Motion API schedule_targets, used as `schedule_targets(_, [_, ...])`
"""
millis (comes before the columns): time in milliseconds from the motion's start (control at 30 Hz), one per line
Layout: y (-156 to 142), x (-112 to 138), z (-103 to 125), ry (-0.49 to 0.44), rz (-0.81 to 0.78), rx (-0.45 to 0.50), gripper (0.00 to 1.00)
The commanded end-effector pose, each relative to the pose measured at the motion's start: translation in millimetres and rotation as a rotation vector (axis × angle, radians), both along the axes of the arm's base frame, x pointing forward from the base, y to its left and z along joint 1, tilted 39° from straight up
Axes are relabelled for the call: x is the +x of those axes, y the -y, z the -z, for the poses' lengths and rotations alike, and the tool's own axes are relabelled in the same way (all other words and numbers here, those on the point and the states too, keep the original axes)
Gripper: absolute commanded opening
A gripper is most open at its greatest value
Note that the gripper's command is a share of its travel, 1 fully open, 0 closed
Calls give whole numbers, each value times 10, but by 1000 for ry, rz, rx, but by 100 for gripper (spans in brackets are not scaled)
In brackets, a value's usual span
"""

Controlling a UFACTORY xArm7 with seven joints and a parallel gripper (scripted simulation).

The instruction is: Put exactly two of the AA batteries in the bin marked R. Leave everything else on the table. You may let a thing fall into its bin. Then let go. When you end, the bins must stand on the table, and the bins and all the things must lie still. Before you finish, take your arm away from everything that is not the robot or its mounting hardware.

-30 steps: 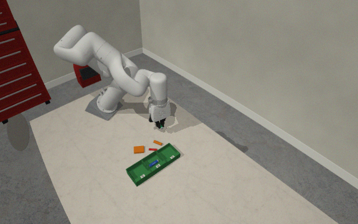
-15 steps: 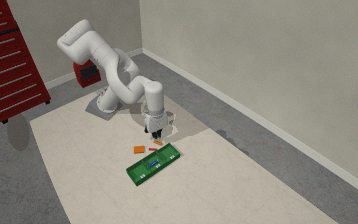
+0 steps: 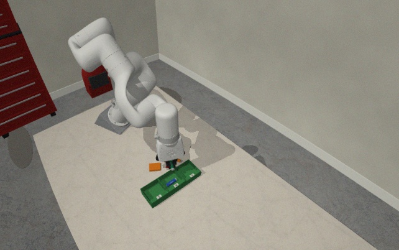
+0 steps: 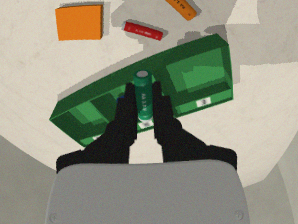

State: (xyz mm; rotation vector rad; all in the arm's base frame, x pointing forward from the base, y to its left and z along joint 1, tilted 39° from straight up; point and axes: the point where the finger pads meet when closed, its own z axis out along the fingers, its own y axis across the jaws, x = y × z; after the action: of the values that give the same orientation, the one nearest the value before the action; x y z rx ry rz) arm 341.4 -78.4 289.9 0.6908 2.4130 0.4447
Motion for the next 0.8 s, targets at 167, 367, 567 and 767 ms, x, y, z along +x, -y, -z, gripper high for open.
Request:
schedule_targets(167, [374, 245, -91, -37, 195, 154, 0])
schedule_targets(367, [374, 246, -91, -69, 364, 291, 0])
schedule_targets(567, [374, 246, -92, -98, 500, 405, 0])
schedule_targets(767, [374, 246, -92, -127, 635, 517, 0])
